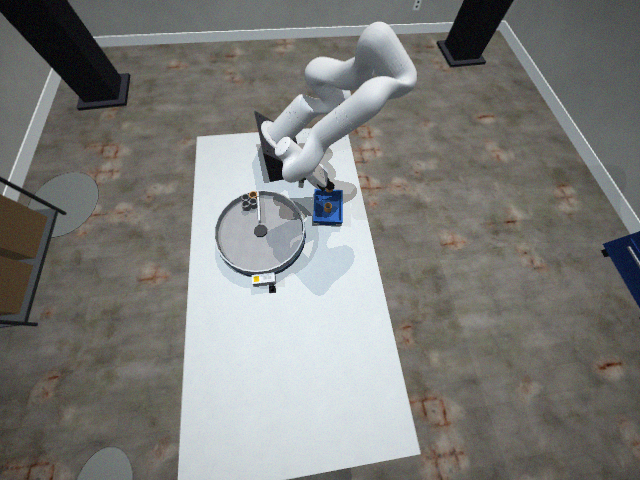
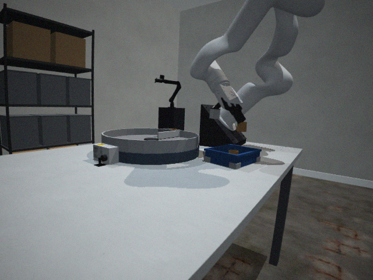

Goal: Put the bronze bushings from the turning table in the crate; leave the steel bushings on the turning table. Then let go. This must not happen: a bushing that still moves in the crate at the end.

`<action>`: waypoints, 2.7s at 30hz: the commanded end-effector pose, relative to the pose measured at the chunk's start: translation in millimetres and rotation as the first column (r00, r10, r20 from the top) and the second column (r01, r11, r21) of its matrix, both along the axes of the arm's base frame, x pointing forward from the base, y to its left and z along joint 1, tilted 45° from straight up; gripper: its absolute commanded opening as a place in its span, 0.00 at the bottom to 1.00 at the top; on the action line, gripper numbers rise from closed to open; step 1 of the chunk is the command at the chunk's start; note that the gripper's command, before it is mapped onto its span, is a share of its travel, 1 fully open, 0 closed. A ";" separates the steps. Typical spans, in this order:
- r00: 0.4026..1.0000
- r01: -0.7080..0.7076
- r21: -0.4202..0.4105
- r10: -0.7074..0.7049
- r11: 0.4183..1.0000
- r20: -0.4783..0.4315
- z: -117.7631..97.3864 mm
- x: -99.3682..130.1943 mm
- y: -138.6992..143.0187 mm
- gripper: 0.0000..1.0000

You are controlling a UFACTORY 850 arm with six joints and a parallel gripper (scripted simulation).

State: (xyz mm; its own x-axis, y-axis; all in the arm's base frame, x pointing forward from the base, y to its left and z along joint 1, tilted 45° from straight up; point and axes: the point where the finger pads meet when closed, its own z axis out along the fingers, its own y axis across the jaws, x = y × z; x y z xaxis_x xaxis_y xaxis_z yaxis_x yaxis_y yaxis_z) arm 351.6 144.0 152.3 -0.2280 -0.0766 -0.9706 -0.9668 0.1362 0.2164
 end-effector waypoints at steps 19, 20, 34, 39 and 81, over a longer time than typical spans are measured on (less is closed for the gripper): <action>1.000 0.000 0.000 0.000 1.000 0.001 -44.1 -3.3 45.0 0.00; 1.000 0.000 0.000 0.000 1.000 0.001 -44.1 -3.3 45.0 0.00; 1.000 0.000 0.000 0.000 1.000 0.001 -45.0 -3.4 46.0 0.00; 1.000 0.000 0.000 0.000 1.000 0.001 -46.6 -3.5 47.5 0.00; 1.000 0.000 0.000 0.000 1.000 0.001 -73.8 -5.8 74.8 0.00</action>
State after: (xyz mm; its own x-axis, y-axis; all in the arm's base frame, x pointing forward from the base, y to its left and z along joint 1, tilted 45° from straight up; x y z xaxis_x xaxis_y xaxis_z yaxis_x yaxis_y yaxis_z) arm 345.3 219.1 78.3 -0.2282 -0.0768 -0.9706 -0.9668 0.1360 0.2165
